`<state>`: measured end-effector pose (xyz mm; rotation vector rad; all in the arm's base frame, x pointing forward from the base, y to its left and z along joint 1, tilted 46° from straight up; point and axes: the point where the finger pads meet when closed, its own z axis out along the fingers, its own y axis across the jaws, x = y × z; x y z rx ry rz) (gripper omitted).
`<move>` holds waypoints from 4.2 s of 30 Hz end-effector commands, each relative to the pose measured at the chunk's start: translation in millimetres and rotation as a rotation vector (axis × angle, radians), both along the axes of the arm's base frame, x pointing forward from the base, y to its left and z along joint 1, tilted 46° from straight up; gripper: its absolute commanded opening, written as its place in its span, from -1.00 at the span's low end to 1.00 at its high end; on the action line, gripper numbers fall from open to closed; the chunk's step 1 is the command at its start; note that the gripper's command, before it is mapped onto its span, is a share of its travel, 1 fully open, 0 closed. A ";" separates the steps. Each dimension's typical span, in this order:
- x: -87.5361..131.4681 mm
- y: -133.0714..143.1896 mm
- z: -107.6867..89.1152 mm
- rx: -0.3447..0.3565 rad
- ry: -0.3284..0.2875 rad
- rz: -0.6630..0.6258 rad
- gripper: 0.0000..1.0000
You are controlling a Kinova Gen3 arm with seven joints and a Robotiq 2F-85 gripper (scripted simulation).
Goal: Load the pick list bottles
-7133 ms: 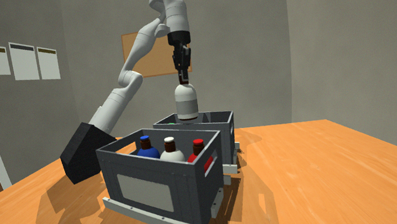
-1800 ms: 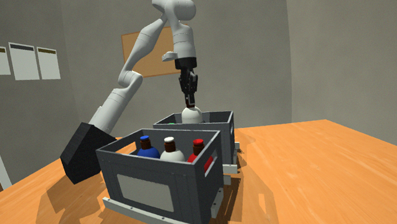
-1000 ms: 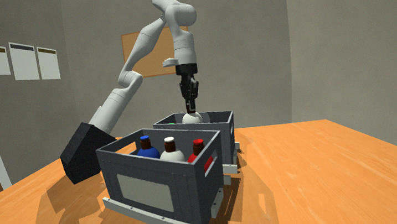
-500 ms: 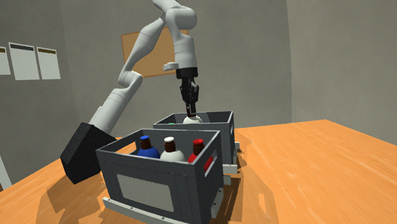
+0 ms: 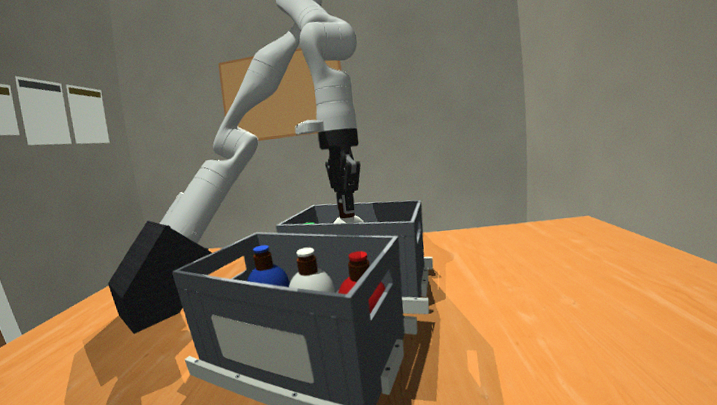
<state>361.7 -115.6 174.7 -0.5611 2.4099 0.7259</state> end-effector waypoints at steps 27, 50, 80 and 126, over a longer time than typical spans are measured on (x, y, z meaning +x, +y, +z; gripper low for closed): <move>7.1 10.3 -12.1 0.000 -0.002 0.000 -0.80; 7.0 10.4 -12.1 0.000 -0.002 0.000 -0.80; 13.3 18.9 -21.5 0.000 -0.006 0.001 -0.80; 18.2 27.9 -32.4 0.000 -0.002 0.000 -0.80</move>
